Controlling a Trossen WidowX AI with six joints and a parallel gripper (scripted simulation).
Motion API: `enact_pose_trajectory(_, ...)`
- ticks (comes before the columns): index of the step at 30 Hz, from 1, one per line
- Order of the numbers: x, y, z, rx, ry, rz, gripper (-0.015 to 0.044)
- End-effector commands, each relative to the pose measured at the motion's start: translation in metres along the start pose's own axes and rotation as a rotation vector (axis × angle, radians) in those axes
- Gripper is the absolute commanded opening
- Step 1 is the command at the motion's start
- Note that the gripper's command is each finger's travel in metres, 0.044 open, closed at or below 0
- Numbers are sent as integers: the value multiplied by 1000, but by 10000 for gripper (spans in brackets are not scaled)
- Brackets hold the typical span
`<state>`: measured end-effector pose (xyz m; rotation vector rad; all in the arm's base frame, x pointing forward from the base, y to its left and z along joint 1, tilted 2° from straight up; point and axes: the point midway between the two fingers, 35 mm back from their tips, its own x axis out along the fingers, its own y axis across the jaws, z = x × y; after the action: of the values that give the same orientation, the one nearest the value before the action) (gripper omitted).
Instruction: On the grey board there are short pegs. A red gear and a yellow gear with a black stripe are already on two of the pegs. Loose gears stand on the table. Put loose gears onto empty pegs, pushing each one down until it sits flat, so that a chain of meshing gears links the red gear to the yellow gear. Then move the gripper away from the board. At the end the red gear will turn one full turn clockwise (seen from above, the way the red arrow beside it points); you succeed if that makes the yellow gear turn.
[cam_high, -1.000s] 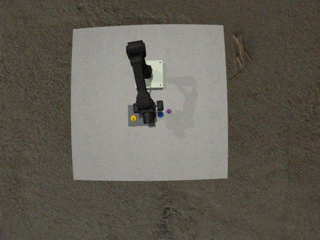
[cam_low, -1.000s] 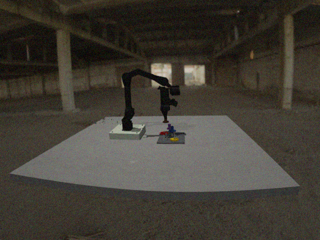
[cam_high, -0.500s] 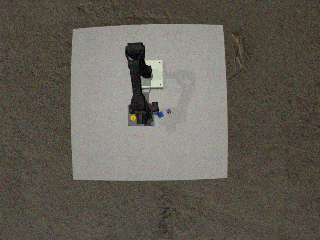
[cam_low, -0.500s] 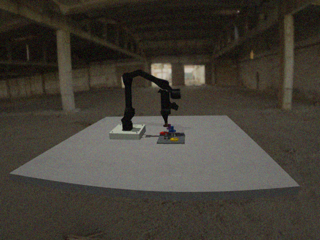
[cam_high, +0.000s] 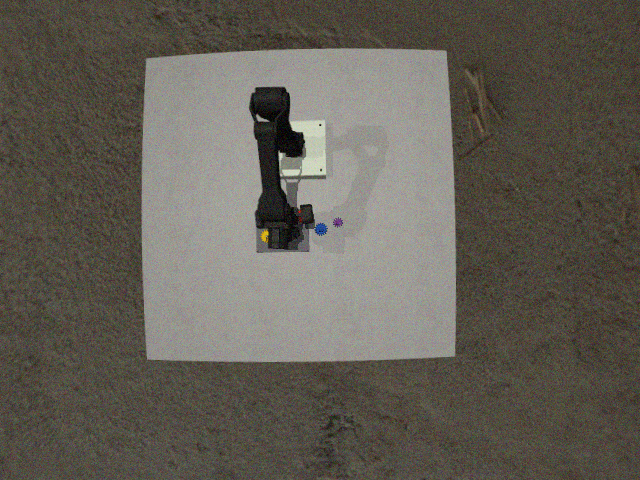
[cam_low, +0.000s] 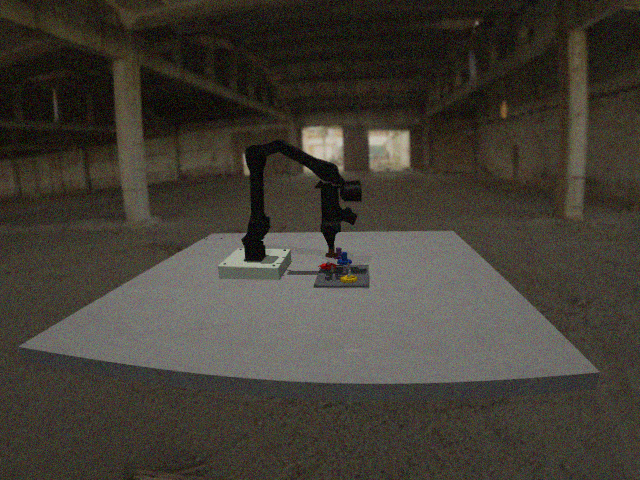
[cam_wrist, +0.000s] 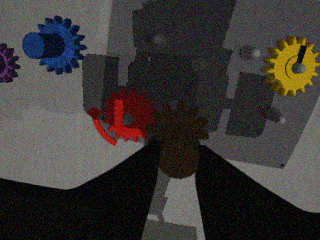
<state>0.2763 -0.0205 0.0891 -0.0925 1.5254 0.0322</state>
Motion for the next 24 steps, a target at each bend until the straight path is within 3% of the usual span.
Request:
enact_pose_trajectory(1, -1, 0, 0, -3, -1, 3, 0)
enact_pose_trajectory(14, 0, 0, 0, -11, -1, 3, 0)
enact_pose_trajectory(24, 12, 0, 0, -193, -1, 3, 0)
